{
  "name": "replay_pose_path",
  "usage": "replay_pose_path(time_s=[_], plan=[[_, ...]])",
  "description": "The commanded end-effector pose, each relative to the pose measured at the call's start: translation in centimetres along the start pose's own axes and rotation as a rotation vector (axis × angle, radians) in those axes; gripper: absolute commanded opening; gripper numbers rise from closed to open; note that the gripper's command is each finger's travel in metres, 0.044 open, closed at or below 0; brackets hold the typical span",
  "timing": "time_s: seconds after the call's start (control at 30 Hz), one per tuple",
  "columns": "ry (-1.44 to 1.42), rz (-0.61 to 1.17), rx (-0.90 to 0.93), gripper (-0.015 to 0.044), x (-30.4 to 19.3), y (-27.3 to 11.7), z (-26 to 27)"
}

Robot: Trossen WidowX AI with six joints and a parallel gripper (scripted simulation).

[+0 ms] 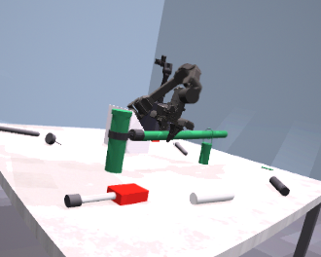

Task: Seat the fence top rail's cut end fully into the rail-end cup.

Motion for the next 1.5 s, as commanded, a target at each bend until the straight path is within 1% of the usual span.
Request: replay_pose_path(time_s=[0.0,1.47], plan=[[-0.002,-0.023,0.001,0.0,0.61,-0.28,-0.17],[-0.001,-0.008,-0.002,0.0,0.29,-0.13,-0.05]])
Point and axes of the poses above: the point midway between the two fingers, 35 mm back from their tips, its own y axis out along the fingers, its own z axis across the jaws, x = y × z, the point moved 6 cm from there along -y, back along the fingers, and after that the axes turned 14 degrees about -y, right-handed, at the moved point
